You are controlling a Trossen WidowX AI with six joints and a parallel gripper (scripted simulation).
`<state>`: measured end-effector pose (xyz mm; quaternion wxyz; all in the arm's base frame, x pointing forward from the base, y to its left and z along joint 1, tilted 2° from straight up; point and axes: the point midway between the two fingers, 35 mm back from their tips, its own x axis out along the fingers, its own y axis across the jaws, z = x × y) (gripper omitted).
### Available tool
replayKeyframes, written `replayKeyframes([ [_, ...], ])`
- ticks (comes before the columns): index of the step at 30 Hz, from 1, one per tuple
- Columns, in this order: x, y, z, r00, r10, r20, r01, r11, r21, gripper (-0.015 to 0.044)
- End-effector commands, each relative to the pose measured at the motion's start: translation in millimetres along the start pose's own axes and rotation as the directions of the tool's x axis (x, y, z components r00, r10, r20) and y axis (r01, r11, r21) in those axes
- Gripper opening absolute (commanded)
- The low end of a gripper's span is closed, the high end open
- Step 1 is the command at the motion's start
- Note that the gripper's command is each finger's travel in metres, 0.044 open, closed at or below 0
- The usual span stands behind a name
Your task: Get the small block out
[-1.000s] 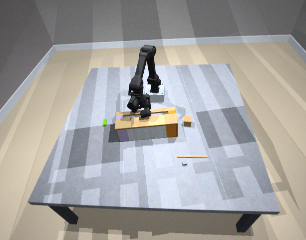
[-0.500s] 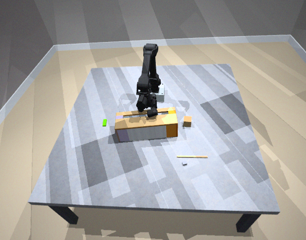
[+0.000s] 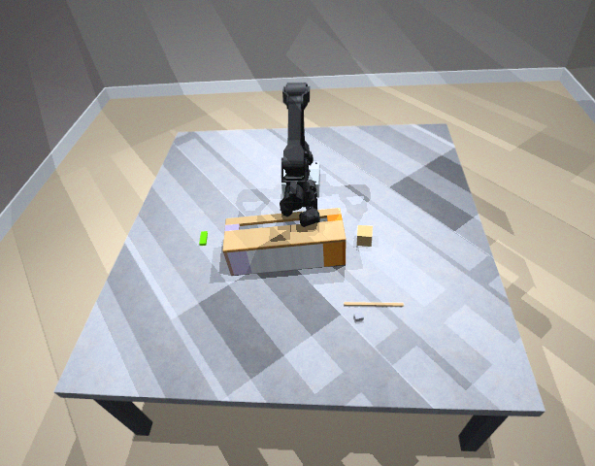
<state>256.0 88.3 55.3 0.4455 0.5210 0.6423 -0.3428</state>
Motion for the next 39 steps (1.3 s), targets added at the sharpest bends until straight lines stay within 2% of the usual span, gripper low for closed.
replayKeyframes([
  [1, 2.3, 0.8, -11.2, 1.000, 0.008, -0.006, -0.008, 1.000, -0.007, 0.0400],
  [7, -4.1, 1.5, -13.9, 1.000, 0.007, -0.005, -0.007, 1.000, -0.007, 0.0400],
  [13, -56.0, 0.2, -29.8, 1.000, 0.001, -0.002, -0.001, 1.000, -0.005, 0.0400],
  [18, -54.4, 2.1, -29.7, 1.000, 0.007, -0.001, -0.007, 1.000, -0.005, 0.0400],
  [19, -55.3, 2.3, -29.8, 1.000, 0.017, 0.000, -0.017, 1.000, -0.017, 0.0374],
  [22, -60.2, 1.8, -32.3, 0.997, 0.078, 0.023, -0.071, 0.974, -0.216, 0.0295],
  [24, -59.0, -0.4, -35.4, 0.996, 0.082, 0.042, -0.059, 0.916, -0.397, 0.0285],
  [28, -56.7, -4.6, -41.3, 0.992, 0.094, 0.080, -0.010, 0.705, -0.709, 0.0285],
  [32, -54.5, -9.5, -48.0, 0.986, 0.113, 0.122, 0.078, 0.332, -0.940, 0.0285],
  [35, -53.0, -13.2, -52.8, 0.980, 0.131, 0.151, 0.152, 0.003, -0.988, 0.0285],
  [39, -51.4, -17.9, -58.9, 0.970, 0.159, 0.186, 0.237, -0.426, -0.873, 0.0285],
])
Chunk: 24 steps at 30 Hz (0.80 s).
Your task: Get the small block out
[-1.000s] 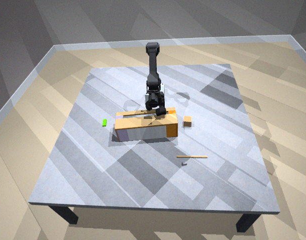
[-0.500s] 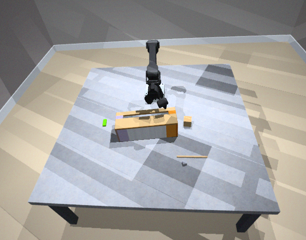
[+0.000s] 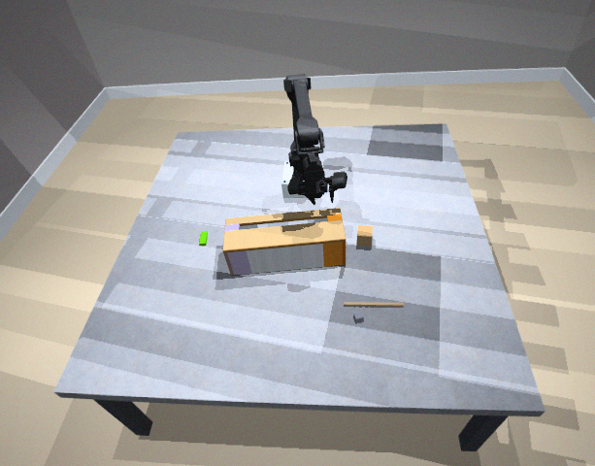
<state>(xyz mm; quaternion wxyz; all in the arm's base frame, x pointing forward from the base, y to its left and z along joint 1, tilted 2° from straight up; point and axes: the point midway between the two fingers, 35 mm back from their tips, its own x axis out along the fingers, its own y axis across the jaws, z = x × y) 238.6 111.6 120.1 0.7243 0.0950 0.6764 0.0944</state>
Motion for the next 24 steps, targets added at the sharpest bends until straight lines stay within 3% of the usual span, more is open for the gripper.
replayKeyframes([
  [1, -2.8, 9.5, -10.9, 0.996, -0.052, 0.079, 0.093, 0.707, -0.701, 0.0285],
  [6, -3.0, 15.4, -18.2, 0.988, -0.080, 0.130, 0.144, 0.215, -0.966, 0.0285],
  [11, -3.5, 20.0, -23.8, 0.980, -0.096, 0.174, 0.155, -0.179, -0.972, 0.0285],
  [18, -4.5, 24.9, -29.9, 0.968, -0.107, 0.225, 0.105, -0.646, -0.756, 0.0285],
  [24, -5.6, 29.2, -35.2, 0.956, -0.110, 0.273, 0.013, -0.911, -0.413, 0.0285],
])
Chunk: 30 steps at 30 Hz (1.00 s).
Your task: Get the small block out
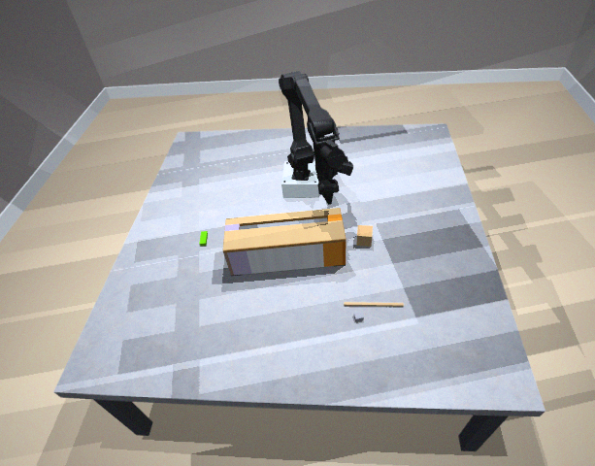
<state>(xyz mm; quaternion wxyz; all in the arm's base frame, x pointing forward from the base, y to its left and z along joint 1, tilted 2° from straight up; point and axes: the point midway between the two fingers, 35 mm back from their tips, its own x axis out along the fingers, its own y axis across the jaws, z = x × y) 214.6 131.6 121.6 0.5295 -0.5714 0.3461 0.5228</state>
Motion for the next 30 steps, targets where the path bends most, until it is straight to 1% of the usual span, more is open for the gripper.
replayKeyframes([
  [1, -10.8, 8.1, 11.2, 0.991, -0.130, -0.040, 0.041, 0.567, -0.823, 0.0285],
  [6, -12.9, 11.2, 15.2, 0.984, -0.169, -0.049, -0.008, 0.235, -0.972, 0.0285],
  [9, -13.9, 12.5, 17.0, 0.981, -0.187, -0.052, -0.047, 0.032, -0.998, 0.0285],
  [10, -14.1, 12.8, 17.3, 0.980, -0.190, -0.052, -0.054, -0.003, -0.999, 0.0285],
  [26, -11.9, 12.9, 17.5, 0.980, -0.192, -0.052, -0.056, -0.013, -0.998, 0.0285],
  [28, 6.1, 13.7, 17.8, 0.980, -0.192, -0.052, -0.056, -0.013, -0.998, 0.0285],
  [30, 34.4, 17.8, 16.6, 0.980, -0.192, -0.052, -0.056, -0.013, -0.998, 0.0285],
])
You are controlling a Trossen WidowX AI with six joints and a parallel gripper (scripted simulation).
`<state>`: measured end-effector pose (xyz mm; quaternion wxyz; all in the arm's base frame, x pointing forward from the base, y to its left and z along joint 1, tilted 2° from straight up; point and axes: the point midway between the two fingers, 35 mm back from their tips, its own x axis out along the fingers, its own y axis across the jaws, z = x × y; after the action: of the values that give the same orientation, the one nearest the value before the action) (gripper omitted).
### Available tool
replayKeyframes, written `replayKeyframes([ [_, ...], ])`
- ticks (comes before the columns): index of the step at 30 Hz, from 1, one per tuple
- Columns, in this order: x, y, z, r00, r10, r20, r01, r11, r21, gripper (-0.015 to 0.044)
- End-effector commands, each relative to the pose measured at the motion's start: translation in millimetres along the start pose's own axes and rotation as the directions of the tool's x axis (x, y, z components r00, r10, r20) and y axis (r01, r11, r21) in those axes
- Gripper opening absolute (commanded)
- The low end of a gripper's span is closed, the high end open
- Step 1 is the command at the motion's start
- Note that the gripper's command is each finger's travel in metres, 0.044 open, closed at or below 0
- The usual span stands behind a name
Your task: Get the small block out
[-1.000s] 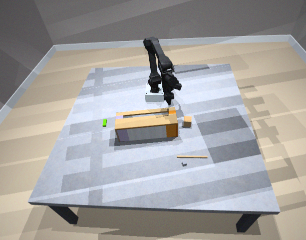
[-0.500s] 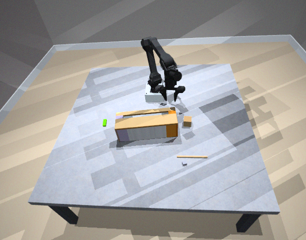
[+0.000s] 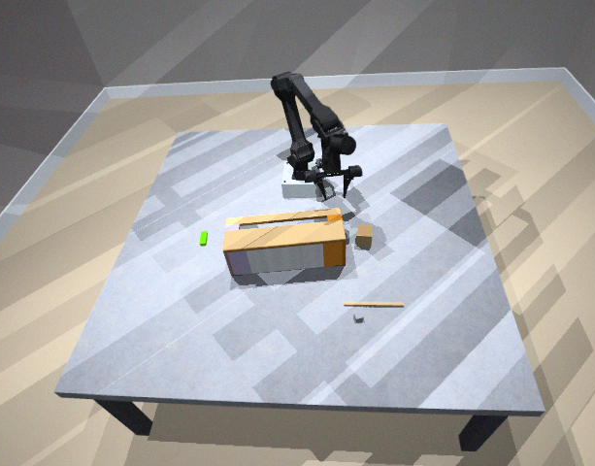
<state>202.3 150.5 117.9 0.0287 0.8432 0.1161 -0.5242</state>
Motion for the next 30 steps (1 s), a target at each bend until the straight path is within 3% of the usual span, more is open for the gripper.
replayKeyframes([
  [1, 40.5, 3.9, 21.6, 0.999, 0.019, 0.027, -0.018, 1.000, -0.015, 0.0285],
  [4, 66.0, 7.4, 37.8, 0.999, 0.019, 0.028, -0.019, 1.000, -0.015, 0.0285],
  [30, 100.1, 6.7, 52.9, 0.999, 0.019, 0.028, -0.019, 1.000, -0.015, 0.0285],
])
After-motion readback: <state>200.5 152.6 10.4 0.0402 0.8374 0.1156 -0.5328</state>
